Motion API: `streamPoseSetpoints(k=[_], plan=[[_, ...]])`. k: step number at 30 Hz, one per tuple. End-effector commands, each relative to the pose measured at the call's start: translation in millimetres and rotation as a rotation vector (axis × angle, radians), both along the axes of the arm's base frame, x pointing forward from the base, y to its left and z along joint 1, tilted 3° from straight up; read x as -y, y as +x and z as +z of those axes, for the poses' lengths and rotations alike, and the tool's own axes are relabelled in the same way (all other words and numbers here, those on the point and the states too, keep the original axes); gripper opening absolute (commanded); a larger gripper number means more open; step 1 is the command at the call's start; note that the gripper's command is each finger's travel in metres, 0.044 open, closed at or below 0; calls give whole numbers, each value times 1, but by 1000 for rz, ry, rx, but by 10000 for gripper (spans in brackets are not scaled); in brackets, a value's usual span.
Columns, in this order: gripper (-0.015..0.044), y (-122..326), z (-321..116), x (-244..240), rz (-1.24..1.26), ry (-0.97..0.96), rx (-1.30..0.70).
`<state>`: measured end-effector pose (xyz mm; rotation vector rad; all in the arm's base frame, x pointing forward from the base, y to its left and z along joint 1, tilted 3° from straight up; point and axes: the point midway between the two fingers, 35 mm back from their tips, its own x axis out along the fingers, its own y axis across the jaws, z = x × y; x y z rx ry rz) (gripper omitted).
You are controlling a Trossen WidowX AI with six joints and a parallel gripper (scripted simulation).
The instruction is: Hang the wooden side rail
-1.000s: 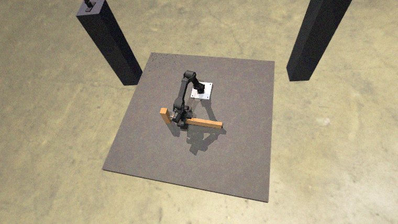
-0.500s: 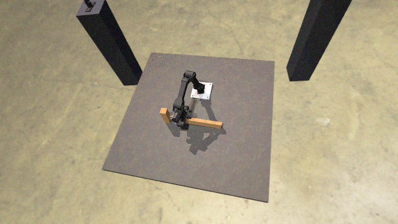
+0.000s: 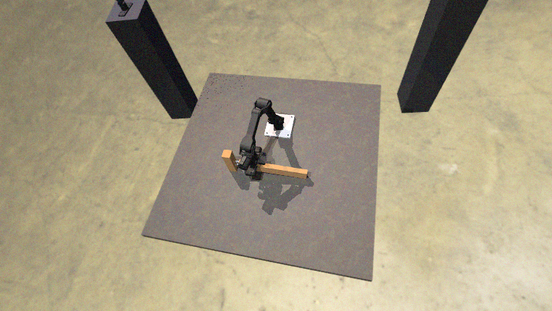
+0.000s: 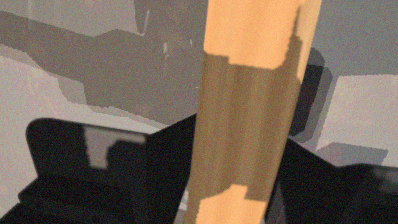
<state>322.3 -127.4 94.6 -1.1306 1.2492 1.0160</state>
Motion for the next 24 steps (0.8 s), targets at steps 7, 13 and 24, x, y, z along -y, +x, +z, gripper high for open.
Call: streamPoseSetpoints(k=[7, 13, 24], plan=[[0, 1, 4, 3, 2, -8, 7], [0, 2, 5, 3, 2, -8, 7], [0, 3, 4, 5, 2, -8, 7]])
